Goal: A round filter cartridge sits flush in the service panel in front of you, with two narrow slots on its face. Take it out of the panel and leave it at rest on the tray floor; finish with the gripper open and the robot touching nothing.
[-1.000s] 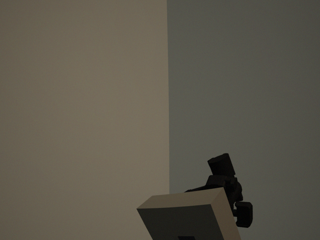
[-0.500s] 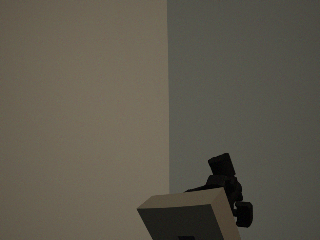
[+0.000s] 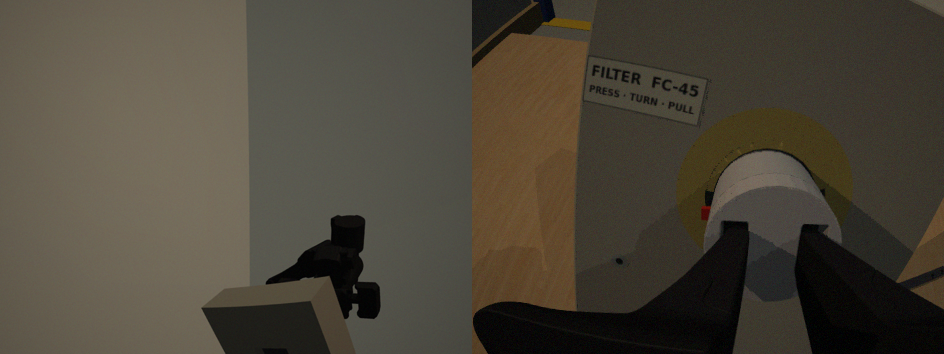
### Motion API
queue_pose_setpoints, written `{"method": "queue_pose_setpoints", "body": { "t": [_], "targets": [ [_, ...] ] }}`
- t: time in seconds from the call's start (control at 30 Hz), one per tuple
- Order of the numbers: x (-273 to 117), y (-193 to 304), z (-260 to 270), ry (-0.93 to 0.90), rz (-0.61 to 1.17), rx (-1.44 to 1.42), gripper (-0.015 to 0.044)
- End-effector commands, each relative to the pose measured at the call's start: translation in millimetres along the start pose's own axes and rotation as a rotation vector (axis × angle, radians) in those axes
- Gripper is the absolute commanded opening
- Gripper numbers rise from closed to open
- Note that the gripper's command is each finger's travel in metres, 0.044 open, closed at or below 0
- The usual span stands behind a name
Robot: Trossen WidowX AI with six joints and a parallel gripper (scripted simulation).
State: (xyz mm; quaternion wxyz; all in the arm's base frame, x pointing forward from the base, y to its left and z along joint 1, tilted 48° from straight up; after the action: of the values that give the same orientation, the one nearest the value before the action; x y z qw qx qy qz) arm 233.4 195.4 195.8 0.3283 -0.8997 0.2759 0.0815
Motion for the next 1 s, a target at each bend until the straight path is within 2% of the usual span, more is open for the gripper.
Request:
{"method": "queue_pose_setpoints", "body": {
  "t": [0.0,0.2,0.4,0.97],
  "targets": [
    [-13.8,0.2,3.1,-0.02,0.005,-0.006,0.0],
    [-30.8,-0.1,-1.7,-0.011,0.001,-0.002,0.0],
    [-31.1,2.0,-1.6,-0.011,0.0,-0.002,0.0],
    [-24.5,55.4,2.6,-0.011,0.001,-0.002,0.0]
  ]
}}
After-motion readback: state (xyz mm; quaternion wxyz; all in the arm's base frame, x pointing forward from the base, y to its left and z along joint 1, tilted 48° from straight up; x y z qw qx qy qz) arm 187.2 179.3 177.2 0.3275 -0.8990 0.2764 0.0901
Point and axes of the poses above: the point midway between the two fingers, 35 mm back from their tips, its own x axis out along the fingers, its own z axis across the jaws, y = z × x, the point moved 6 cm from there along -x, back along the fingers, and after that the axes turned 8 degrees about x, right-handed, at the moved point
